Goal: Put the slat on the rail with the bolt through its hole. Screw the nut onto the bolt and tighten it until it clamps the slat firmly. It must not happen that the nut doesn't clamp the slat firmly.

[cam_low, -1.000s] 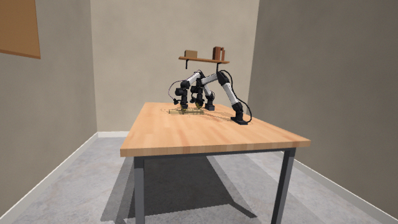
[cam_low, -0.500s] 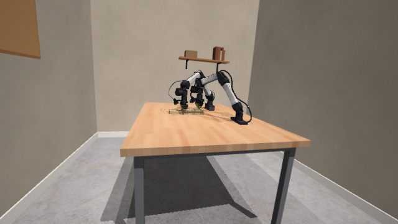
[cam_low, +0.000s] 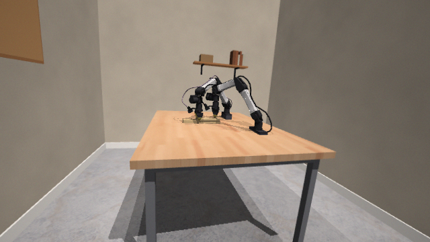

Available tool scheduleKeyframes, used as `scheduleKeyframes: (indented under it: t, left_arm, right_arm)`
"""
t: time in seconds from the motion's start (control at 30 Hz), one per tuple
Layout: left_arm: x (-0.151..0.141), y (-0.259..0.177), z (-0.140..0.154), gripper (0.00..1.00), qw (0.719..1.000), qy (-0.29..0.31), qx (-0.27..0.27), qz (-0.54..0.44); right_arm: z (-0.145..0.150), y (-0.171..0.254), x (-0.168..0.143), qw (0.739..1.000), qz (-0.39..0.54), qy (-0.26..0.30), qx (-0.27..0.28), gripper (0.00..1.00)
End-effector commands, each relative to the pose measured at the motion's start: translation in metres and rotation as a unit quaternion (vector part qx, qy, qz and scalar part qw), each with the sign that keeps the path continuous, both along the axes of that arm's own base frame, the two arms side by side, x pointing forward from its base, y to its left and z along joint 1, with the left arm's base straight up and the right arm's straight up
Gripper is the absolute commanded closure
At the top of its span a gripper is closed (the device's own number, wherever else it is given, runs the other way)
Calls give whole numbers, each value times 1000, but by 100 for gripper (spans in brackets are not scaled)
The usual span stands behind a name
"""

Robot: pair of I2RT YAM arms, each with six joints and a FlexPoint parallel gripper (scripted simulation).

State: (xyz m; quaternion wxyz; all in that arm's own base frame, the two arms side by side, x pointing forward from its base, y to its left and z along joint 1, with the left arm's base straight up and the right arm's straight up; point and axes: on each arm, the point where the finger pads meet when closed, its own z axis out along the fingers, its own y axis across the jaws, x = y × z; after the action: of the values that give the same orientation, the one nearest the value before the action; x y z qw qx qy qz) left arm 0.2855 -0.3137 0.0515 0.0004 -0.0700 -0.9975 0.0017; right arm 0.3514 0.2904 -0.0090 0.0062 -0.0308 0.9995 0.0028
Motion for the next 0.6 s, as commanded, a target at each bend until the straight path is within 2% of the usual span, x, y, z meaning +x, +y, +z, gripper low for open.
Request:
scheduleKeyframes:
  t: [0.0,0.27,0.57]
  left_arm:
    - [1,-2,1,86,994,-1,0,-110]
    - [1,-2,0,86,974,0,1,-227]
    - [0,-2,-1,86,918,2,2,-397]
  right_arm:
    - [5,1,3,1000,0,-6,5,33]
    - [5,1,3,1000,0,-6,5,33]
    - [5,1,3,1000,0,-6,5,33]
